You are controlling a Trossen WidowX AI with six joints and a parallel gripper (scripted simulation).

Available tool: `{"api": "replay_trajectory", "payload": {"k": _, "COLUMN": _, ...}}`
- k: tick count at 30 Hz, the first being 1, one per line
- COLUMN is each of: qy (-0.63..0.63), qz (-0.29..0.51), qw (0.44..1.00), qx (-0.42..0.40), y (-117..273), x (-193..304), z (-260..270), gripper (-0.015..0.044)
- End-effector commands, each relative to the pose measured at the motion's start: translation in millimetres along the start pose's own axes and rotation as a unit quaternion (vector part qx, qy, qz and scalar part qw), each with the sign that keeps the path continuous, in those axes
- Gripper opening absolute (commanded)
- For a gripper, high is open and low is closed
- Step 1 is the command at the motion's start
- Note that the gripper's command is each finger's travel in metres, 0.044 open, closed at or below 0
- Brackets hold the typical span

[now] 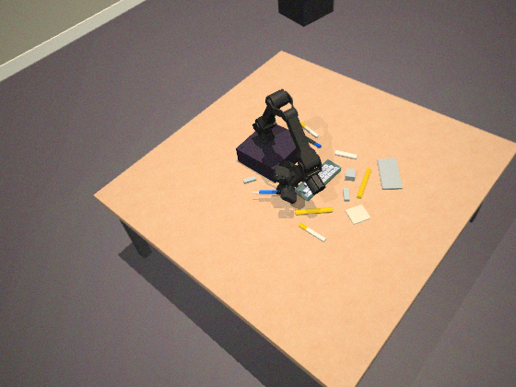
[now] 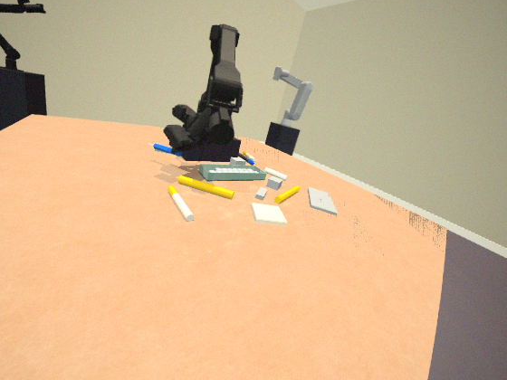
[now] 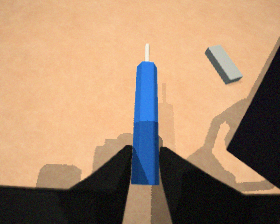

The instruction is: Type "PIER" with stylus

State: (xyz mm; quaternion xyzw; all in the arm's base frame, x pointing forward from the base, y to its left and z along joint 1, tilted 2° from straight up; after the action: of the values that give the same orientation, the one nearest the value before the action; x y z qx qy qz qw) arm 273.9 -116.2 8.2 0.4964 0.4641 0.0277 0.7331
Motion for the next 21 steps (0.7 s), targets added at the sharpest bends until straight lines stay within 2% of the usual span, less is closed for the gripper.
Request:
{"api": "replay_trajectory", "payload": {"k": 1, "qy": -0.002, "qz": 0.0, "qw": 1.0, "qx": 0.001, "y": 7, "x": -6, "z": 0, "gripper": 0.0}}
{"api": "replay_trajectory", "payload": {"k": 5, "qy": -0.008, "qz": 0.002, "qw": 1.0, "qx": 0.003, "y": 5, "x": -4, "z": 2, "gripper": 0.0}}
{"api": "replay_trajectory", "payload": {"k": 21, "qy": -0.166, "qz": 0.004, "qw": 0.977, "qx": 0.133, "y": 2, "x": -7, "z": 27, "gripper": 0.0}}
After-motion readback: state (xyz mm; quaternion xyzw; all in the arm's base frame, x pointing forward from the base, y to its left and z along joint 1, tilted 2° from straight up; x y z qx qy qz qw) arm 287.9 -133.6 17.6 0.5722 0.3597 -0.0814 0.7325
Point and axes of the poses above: the point midway between the two fingers, 35 mm back from their tips, its own y axis back along the fingers, its own z axis across the jaws, x = y × z, the point moved 2 cm from there along y, back along the fingers, and after that the axes turned 4 degrees about -y, right-handed, at the moved point
